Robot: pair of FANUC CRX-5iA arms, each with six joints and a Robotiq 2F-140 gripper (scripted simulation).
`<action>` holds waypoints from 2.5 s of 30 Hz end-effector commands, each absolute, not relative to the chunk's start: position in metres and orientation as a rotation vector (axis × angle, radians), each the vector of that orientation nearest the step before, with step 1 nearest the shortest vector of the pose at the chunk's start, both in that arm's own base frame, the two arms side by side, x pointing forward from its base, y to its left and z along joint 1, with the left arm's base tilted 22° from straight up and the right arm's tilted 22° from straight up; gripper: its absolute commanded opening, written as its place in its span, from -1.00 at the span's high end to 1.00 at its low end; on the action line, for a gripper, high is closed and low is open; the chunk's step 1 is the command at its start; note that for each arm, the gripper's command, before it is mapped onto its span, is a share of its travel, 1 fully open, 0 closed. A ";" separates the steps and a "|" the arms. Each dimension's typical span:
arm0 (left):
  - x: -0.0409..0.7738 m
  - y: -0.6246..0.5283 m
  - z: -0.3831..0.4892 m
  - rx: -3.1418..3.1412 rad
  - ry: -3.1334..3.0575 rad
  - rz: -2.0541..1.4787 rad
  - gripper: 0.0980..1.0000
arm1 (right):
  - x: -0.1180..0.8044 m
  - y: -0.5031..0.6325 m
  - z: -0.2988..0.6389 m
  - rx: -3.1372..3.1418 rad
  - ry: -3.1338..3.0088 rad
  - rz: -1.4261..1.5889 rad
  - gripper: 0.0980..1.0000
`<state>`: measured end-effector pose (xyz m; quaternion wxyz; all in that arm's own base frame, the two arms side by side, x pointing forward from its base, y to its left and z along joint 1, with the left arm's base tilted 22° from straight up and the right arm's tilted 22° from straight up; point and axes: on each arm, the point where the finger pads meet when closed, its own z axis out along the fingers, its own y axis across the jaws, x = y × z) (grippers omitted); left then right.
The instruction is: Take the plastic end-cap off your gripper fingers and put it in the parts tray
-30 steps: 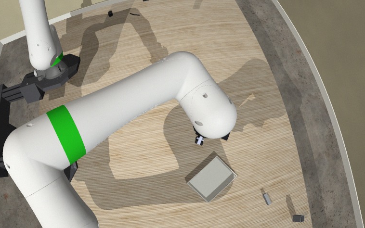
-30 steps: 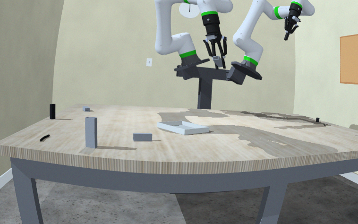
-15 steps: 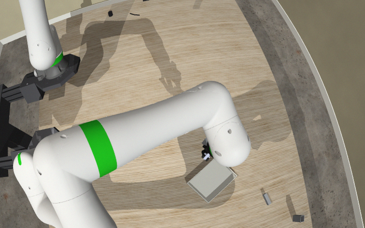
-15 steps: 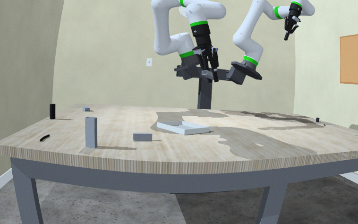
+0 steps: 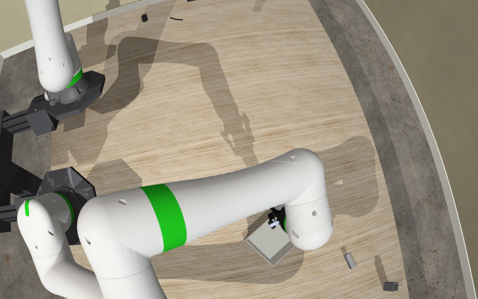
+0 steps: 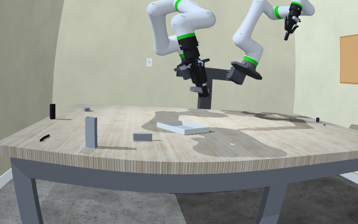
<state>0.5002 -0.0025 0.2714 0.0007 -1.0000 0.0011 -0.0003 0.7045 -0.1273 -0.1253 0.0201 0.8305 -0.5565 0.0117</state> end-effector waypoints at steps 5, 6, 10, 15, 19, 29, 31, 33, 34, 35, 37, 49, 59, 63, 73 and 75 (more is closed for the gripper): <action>0.500 -0.003 0.272 -3.141 0.004 -0.004 1.00 | 0.710 -0.167 -0.151 2.461 -1.939 0.005 1.00; 0.500 -0.003 0.272 -3.141 0.004 -0.004 1.00 | 0.711 -0.172 -0.155 2.445 -1.964 0.001 1.00; 0.500 -0.003 0.272 -3.141 0.004 -0.004 1.00 | 0.711 -0.180 -0.160 2.419 -2.007 -0.006 1.00; 0.500 -0.003 0.272 -3.141 0.004 -0.004 1.00 | 0.710 -0.216 -0.185 2.299 -2.182 -0.032 1.00; 0.500 -0.003 0.272 -3.141 0.004 -0.004 1.00 | 0.709 -0.226 -0.192 2.262 -2.230 -0.040 1.00; 0.500 -0.003 0.272 -3.141 0.004 -0.004 1.00 | 0.709 -0.228 -0.197 2.264 -2.228 -0.038 1.00; 0.500 -0.003 0.272 -3.141 0.004 -0.004 1.00 | 0.709 -0.229 -0.199 2.263 -2.228 -0.038 1.00; 0.500 -0.003 0.272 -3.141 0.004 -0.004 1.00 | 0.710 -0.231 -0.202 2.263 -2.229 -0.037 1.00; 0.500 -0.003 0.272 -3.141 0.004 -0.004 1.00 | 0.710 -0.231 -0.203 2.263 -2.229 -0.037 1.00; 0.500 -0.003 0.272 -3.141 0.004 -0.004 1.00 | 0.710 -0.232 -0.204 2.263 -2.229 -0.037 1.00; 0.500 -0.003 0.272 -3.141 0.004 -0.004 1.00 | 0.710 -0.233 -0.207 2.263 -2.230 -0.036 1.00; 0.500 -0.003 0.272 -3.141 0.004 -0.004 1.00 | 0.710 -0.238 -0.219 2.262 -2.232 -0.035 1.00; 0.500 -0.003 0.272 -3.141 0.004 -0.004 1.00 | 0.711 -0.244 -0.230 2.261 -2.233 -0.032 1.00; 0.500 -0.003 0.272 -3.141 0.004 -0.004 1.00 | 0.710 -0.245 -0.234 2.260 -2.233 -0.033 1.00; 0.500 -0.003 0.272 -3.141 0.004 -0.004 1.00 | 0.711 -0.247 -0.237 2.260 -2.234 -0.032 1.00; 0.500 -0.003 0.272 -3.141 0.004 -0.004 1.00 | 0.710 -0.247 -0.237 2.260 -2.234 -0.032 0.41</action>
